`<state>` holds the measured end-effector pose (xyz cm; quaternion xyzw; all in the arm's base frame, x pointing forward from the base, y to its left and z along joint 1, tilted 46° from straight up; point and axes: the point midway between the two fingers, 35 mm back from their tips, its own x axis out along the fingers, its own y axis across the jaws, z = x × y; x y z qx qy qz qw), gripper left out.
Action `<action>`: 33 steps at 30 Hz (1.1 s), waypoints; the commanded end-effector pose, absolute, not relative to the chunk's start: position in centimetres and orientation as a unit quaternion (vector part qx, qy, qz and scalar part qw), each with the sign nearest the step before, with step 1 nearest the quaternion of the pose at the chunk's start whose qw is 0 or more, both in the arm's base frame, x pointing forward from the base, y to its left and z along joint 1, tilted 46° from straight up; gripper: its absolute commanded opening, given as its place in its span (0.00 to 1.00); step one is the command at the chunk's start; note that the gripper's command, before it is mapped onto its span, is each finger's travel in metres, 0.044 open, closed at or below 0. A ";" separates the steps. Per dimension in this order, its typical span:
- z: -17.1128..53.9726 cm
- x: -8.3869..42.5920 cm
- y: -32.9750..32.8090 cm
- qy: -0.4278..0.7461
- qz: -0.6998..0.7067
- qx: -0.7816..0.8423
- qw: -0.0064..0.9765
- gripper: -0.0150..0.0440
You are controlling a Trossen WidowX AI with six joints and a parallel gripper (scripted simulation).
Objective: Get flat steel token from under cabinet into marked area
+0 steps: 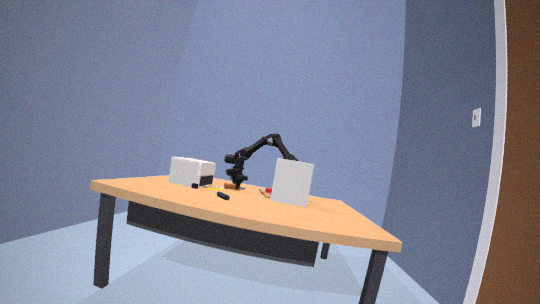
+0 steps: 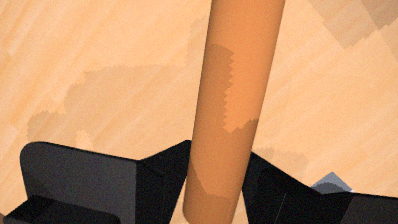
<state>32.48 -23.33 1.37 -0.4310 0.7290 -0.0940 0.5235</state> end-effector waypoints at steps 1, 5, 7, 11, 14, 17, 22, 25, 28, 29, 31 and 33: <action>1.0 32.3 -23.1 0.730 -0.090 -0.428 0.526 0.25; 1.1 32.2 -23.2 0.730 -0.090 -0.428 0.526 0.25; 1.2 32.1 -23.2 0.730 -0.090 -0.428 0.526 0.25; 1.5 31.7 -23.5 0.730 -0.090 -0.428 0.525 0.25; 1.7 31.3 -23.6 0.730 -0.090 -0.428 0.525 0.25; 1.9 31.0 -23.8 0.730 -0.090 -0.428 0.525 0.25; 2.3 30.4 -24.1 0.730 -0.090 -0.428 0.525 0.25; 2.5 30.1 -24.2 0.730 -0.090 -0.428 0.525 0.25; 2.7 29.7 -24.4 0.730 -0.090 -0.428 0.525 0.25; 2.8 29.6 -24.5 0.730 -0.090 -0.428 0.525 0.25; 2.9 29.4 -24.6 0.730 -0.090 -0.428 0.525 0.25; 3.1 29.2 -24.7 0.730 -0.090 -0.428 0.525 0.25</action>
